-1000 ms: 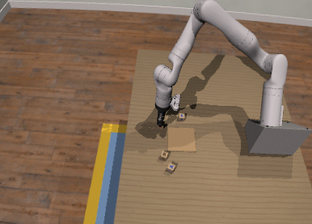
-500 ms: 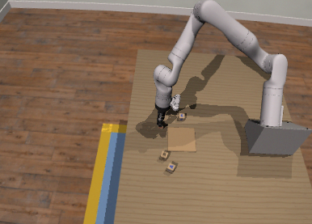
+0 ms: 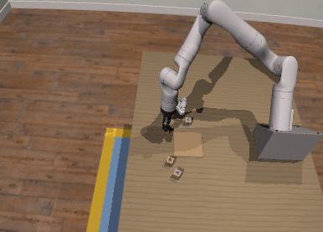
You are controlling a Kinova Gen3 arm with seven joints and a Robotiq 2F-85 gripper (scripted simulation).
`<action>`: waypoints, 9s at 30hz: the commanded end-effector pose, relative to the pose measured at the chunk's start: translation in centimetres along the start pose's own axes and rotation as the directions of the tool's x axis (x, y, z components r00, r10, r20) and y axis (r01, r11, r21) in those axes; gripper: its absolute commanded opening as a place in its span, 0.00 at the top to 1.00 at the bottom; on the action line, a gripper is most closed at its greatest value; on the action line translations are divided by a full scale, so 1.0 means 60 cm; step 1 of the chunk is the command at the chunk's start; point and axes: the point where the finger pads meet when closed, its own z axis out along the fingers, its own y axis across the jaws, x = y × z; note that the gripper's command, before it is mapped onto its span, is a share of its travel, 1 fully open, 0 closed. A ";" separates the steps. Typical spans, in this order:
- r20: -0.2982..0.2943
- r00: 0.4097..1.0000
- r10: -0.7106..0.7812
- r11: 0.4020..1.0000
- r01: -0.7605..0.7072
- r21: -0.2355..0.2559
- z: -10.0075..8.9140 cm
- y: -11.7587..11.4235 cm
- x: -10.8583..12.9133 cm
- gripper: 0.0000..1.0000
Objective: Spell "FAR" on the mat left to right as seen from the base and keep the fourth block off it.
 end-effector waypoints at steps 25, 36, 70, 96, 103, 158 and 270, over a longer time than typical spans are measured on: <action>0.002 1.000 0.004 1.000 -0.004 0.001 0.004 -0.002 0.001 0.33; 0.002 1.000 0.005 1.000 -0.005 0.001 0.004 -0.002 0.001 0.33; 0.002 1.000 0.005 1.000 -0.005 0.001 0.003 -0.001 0.000 0.33; 0.003 1.000 0.005 1.000 -0.005 0.000 0.003 0.000 -0.001 0.33; 0.003 1.000 0.005 1.000 -0.005 0.000 0.003 0.000 -0.001 0.33; 0.004 1.000 0.006 1.000 -0.006 0.000 0.003 0.001 -0.003 0.33; 0.004 1.000 0.006 1.000 -0.006 0.000 0.066 0.001 -0.003 0.74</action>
